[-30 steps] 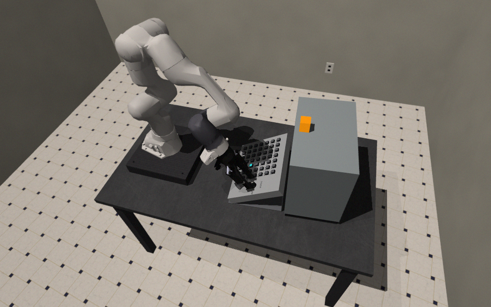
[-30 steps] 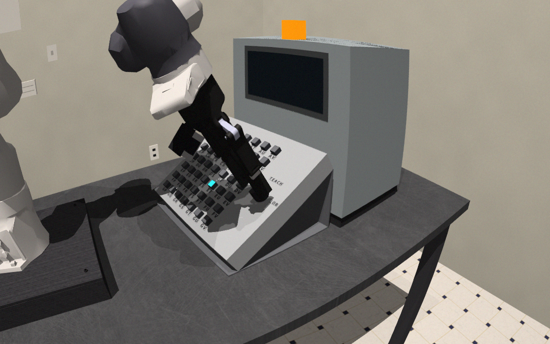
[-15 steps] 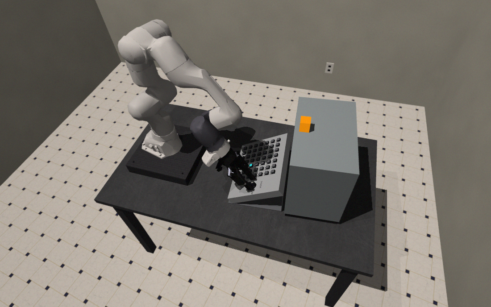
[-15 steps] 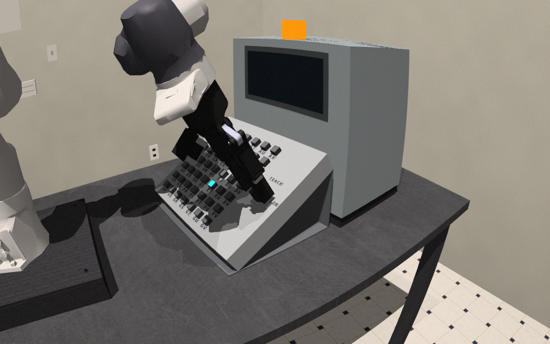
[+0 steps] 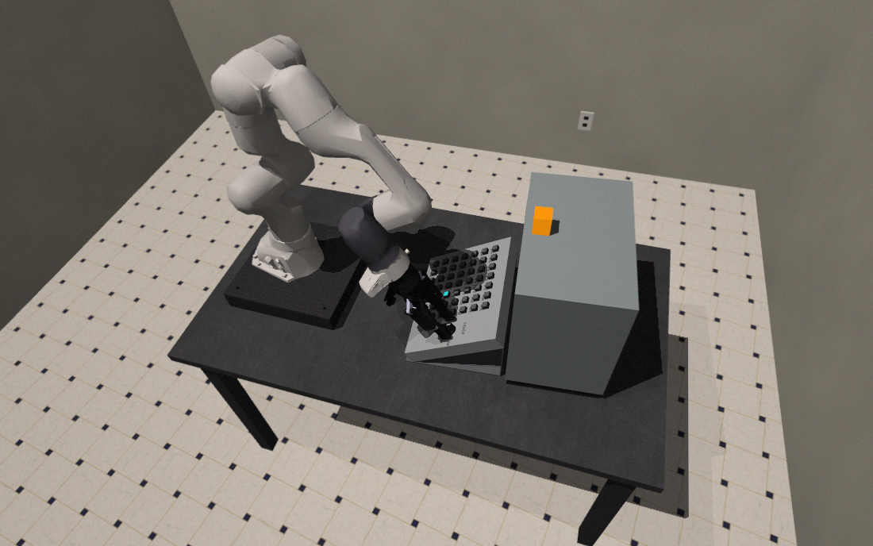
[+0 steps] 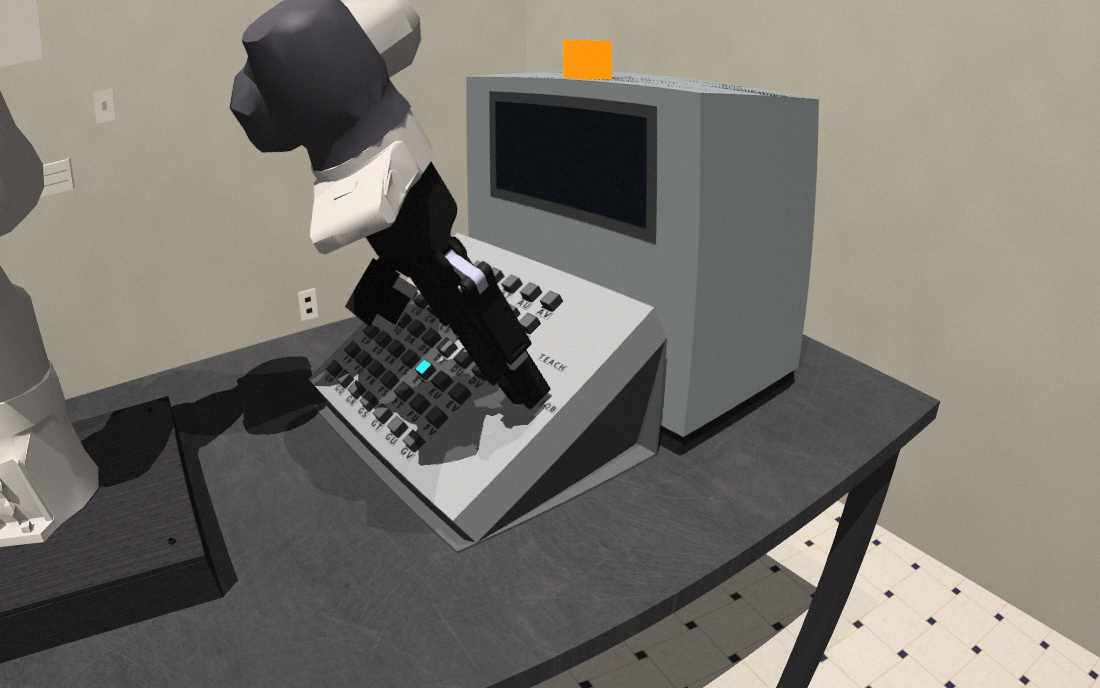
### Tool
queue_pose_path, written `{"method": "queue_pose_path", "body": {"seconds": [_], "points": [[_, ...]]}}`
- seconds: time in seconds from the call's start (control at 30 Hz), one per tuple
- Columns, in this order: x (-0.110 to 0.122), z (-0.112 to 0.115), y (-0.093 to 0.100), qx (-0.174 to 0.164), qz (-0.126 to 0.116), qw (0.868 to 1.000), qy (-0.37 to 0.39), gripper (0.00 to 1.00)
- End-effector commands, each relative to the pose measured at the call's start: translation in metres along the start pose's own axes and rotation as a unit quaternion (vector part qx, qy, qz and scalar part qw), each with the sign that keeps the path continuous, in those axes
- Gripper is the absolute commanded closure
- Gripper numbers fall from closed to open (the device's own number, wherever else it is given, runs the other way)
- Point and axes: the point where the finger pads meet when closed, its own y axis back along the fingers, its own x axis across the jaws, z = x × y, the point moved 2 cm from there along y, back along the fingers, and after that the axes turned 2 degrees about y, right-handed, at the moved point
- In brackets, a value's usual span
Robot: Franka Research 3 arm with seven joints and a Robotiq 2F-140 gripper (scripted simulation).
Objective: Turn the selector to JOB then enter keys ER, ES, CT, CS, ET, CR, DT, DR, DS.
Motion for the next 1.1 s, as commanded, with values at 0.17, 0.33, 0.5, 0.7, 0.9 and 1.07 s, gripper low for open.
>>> {"method": "queue_pose_path", "body": {"seconds": [0.17,0.33,0.5,0.7,0.9,1.07], "points": [[0.0004,0.0004,-0.0007,-0.001,-0.001,1.0,0.007,0.6],[0.0004,0.0004,-0.0007,-0.001,-0.001,1.0,0.007,0.6],[0.0004,0.0004,-0.0007,-0.001,-0.001,1.0,0.007,0.6],[0.0004,0.0004,-0.0007,-0.001,-0.001,1.0,0.007,0.6],[0.0004,0.0004,-0.0007,-0.001,-0.001,1.0,0.007,0.6],[0.0004,0.0004,-0.0007,-0.001,-0.001,1.0,0.007,0.9]]}}
